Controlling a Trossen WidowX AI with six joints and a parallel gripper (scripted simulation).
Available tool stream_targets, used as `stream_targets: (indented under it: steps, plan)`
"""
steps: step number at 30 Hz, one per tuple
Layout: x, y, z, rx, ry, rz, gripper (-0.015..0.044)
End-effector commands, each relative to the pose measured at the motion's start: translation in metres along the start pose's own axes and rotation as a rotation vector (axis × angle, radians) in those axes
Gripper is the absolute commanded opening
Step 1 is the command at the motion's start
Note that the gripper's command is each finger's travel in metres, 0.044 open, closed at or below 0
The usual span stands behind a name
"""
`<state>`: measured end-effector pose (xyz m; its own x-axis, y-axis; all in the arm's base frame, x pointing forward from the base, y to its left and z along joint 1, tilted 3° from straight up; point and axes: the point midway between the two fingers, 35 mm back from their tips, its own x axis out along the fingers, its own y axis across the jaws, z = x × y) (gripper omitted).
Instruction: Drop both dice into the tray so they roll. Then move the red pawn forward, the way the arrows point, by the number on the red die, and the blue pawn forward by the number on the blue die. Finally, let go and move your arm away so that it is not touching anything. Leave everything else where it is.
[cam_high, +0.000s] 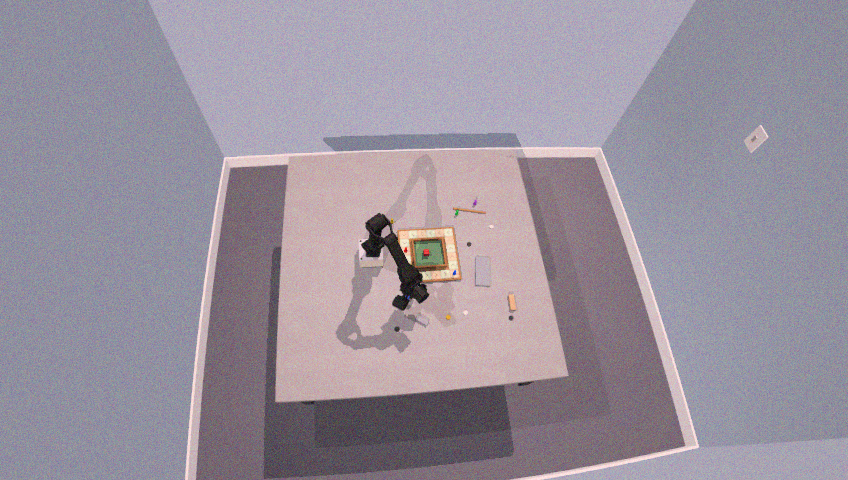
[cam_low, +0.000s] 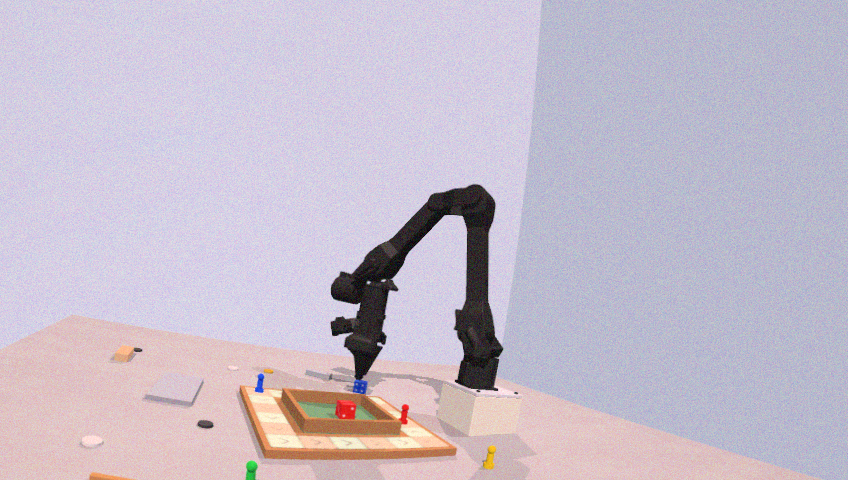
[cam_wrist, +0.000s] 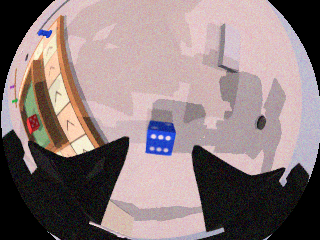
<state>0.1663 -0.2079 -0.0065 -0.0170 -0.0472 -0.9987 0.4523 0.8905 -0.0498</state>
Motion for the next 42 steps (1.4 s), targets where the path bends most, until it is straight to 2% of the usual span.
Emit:
stream_targets:
  steps: [1,13,19,25,27,28,42]
  plan:
    - [0.008,0.001,-0.002,-0.007,0.009,0.002,0.0275]
    - [0.025,0.001,-0.003,-0.007,0.009,0.002,0.0275]
    - [0.025,0.001,-0.003,-0.007,0.009,0.002,0.0118]
    - [0.025,0.001,-0.003,-0.007,0.009,0.002,0.0078]
    - [0.023,0.001,-0.002,-0.007,0.009,0.002,0.0025]
    - [0.02,0.001,-0.002,-0.007,0.009,0.002,0.0]
    - [-0.087,0.003,-0.001,-0.007,0.008,0.002,0.0]
